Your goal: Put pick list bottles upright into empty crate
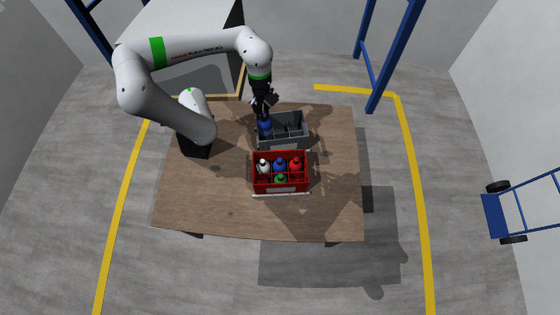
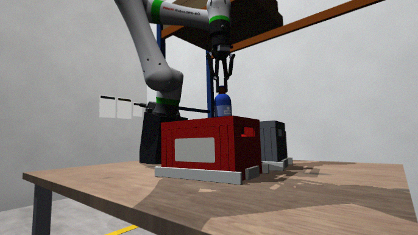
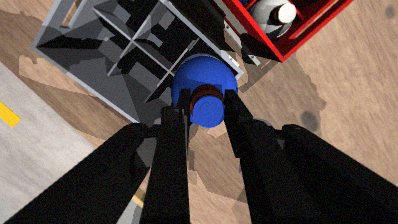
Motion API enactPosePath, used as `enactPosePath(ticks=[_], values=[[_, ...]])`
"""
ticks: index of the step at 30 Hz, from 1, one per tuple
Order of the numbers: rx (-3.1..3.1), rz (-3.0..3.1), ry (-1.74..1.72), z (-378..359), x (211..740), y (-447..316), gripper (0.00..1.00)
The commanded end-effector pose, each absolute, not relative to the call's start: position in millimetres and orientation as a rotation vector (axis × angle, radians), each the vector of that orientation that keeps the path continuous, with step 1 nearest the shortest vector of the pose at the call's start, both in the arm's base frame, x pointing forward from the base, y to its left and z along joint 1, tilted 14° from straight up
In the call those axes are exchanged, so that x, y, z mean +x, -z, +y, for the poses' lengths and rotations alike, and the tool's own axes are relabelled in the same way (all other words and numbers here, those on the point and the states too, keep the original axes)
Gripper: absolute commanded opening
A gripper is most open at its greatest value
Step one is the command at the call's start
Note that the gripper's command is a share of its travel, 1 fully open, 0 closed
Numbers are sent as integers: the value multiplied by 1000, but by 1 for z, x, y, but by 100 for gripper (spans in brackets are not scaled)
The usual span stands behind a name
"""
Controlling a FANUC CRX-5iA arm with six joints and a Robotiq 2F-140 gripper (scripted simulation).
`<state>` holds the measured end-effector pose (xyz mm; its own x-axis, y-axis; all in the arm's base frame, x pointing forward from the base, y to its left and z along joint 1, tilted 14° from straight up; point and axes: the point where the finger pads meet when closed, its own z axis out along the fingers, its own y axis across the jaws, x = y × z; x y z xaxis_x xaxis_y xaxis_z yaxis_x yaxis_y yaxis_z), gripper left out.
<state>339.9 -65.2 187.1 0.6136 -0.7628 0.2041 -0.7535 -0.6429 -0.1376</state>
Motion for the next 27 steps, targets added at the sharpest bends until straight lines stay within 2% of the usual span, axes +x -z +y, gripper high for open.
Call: enactPosePath(ticks=[1,27], values=[[-2787,1310,383,-65,340,-188,10],[-2787,1310,383,-67,345,-169,10]])
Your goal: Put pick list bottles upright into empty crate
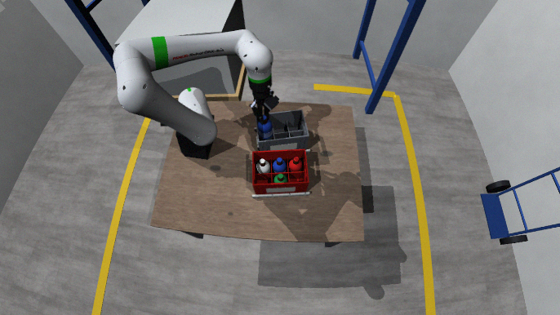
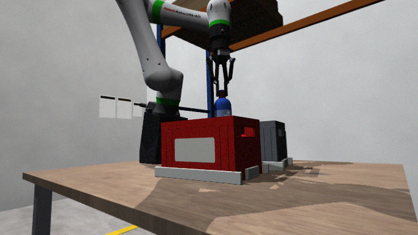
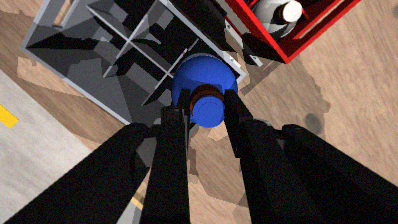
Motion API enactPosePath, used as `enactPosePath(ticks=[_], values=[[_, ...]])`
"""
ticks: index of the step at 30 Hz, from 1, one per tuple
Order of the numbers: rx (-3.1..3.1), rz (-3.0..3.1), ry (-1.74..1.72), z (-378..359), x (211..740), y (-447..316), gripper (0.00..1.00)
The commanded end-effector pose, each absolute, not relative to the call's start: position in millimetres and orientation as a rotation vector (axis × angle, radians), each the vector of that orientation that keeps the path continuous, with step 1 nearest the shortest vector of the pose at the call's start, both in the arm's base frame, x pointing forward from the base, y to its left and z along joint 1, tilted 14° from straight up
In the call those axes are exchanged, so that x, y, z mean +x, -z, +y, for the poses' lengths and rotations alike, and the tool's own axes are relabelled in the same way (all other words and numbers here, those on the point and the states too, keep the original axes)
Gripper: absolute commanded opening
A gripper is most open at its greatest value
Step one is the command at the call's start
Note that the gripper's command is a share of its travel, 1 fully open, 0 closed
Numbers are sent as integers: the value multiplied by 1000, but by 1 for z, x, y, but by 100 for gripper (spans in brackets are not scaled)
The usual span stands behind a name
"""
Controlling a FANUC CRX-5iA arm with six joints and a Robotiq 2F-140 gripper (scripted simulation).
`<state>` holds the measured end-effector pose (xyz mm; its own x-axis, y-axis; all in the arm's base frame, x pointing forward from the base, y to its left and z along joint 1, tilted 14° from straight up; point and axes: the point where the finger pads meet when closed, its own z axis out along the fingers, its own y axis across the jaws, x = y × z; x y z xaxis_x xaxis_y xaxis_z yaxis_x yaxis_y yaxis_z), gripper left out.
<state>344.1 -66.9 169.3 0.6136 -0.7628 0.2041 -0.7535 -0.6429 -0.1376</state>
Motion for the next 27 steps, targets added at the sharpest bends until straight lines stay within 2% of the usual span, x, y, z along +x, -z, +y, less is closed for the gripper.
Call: enactPosePath(ticks=[1,27], values=[[-2787,1310,383,-67,345,-168,10],[-2787,1310,383,-69,350,-146,10]])
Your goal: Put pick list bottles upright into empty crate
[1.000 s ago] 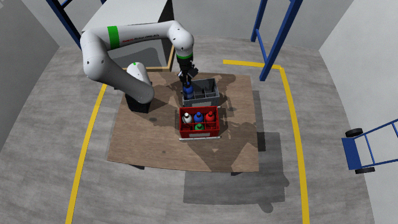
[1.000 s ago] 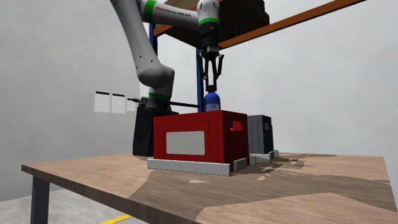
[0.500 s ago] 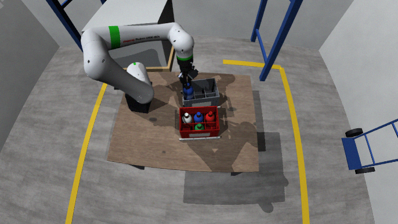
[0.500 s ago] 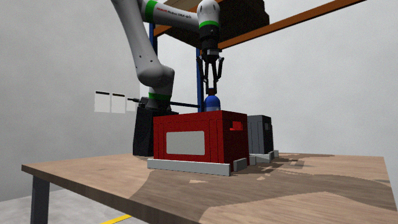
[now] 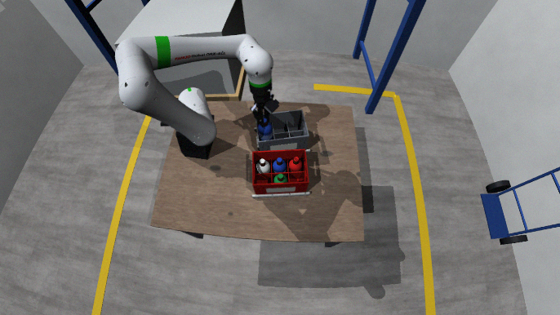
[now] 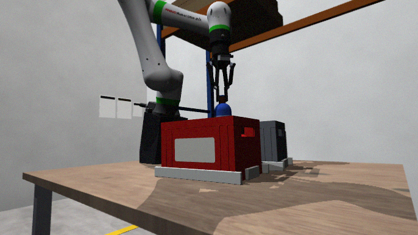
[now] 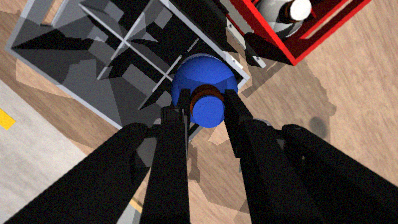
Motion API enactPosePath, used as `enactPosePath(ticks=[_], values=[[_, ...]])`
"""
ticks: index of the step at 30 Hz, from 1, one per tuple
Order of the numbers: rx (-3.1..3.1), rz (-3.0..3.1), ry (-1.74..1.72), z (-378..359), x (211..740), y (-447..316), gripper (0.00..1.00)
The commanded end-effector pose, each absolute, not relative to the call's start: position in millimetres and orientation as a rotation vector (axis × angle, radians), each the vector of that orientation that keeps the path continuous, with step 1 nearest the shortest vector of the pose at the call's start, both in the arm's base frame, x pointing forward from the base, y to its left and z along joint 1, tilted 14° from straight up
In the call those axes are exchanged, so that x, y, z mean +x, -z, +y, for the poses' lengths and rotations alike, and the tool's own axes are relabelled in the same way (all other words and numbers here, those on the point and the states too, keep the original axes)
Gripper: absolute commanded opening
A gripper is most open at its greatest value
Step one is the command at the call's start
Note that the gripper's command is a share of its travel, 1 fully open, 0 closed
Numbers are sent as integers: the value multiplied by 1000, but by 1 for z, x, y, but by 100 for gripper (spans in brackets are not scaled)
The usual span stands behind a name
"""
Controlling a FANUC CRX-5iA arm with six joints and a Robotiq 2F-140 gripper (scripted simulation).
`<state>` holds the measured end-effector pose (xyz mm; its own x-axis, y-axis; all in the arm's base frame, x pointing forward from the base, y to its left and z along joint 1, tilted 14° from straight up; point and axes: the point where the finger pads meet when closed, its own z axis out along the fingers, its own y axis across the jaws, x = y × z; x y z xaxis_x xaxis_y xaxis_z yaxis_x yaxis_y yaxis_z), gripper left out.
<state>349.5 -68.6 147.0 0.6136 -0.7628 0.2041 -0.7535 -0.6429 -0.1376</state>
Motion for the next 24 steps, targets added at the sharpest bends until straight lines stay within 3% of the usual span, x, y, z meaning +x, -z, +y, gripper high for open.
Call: enactPosePath(ticks=[1,24], values=[[-2787,1310,383,-69,351,-145,10],[-2787,1310,383,-70,356,-125,10]])
